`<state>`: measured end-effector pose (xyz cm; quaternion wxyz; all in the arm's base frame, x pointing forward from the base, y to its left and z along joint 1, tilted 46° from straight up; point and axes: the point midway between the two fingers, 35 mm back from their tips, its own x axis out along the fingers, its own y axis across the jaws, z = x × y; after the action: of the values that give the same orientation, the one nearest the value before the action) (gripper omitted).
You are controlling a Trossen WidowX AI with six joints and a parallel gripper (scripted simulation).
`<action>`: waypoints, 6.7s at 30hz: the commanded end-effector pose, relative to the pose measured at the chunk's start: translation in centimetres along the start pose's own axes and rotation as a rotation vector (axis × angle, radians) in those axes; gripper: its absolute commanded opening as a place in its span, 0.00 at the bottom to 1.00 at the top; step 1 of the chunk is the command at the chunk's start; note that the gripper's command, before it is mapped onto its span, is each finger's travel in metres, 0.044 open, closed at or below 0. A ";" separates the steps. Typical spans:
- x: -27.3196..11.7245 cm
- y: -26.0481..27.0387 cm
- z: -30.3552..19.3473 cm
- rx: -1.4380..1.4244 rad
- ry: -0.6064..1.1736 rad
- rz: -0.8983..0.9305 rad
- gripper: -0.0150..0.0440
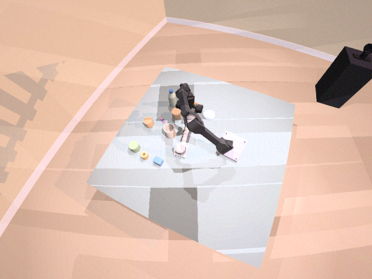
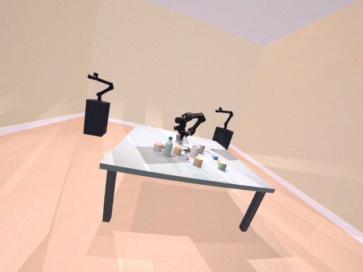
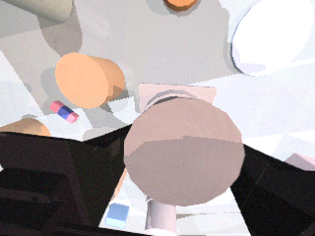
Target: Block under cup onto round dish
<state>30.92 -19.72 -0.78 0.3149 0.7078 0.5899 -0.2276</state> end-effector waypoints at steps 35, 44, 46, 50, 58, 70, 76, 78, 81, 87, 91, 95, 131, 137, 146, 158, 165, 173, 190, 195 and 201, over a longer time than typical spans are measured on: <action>-5.5 -0.5 0.2 -0.007 -0.021 0.008 0.25; -5.5 -0.6 0.0 -0.002 -0.016 0.007 0.25; -5.5 -0.6 0.0 -0.002 -0.016 0.007 0.25; -5.5 -0.6 0.0 -0.002 -0.016 0.007 0.25; -5.5 -0.6 0.0 -0.002 -0.016 0.007 0.25; -5.5 -0.6 0.0 -0.002 -0.016 0.007 0.25; -5.5 -0.6 0.0 -0.002 -0.016 0.007 0.25; -5.5 -0.6 0.0 -0.002 -0.016 0.007 0.25; -5.5 -0.6 0.0 -0.002 -0.016 0.007 0.25; -5.5 -0.6 0.0 -0.002 -0.016 0.007 0.25; -5.5 -0.6 0.0 -0.002 -0.016 0.007 0.25; -5.4 -0.9 0.5 0.000 -0.018 0.007 0.25; 7.2 -23.8 13.7 -0.003 -0.032 0.001 0.25; 7.4 -23.8 13.7 -0.003 -0.032 0.001 0.25; 8.9 -23.7 13.7 -0.003 -0.032 0.001 0.25; 8.6 -23.7 13.8 -0.008 -0.035 -0.002 0.70; 7.4 -23.7 13.8 -0.006 -0.035 -0.002 1.00; 3.2 -23.8 13.6 -0.002 -0.033 0.000 1.00; 1.5 -18.9 12.6 -0.409 -0.075 -0.058 0.69; 1.1 -17.4 12.1 -0.580 -0.072 -0.062 0.69; 0.7 -15.5 11.1 -0.781 -0.066 -0.069 0.69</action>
<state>15.51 -25.54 -12.48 0.5444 0.5341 0.6449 -0.0501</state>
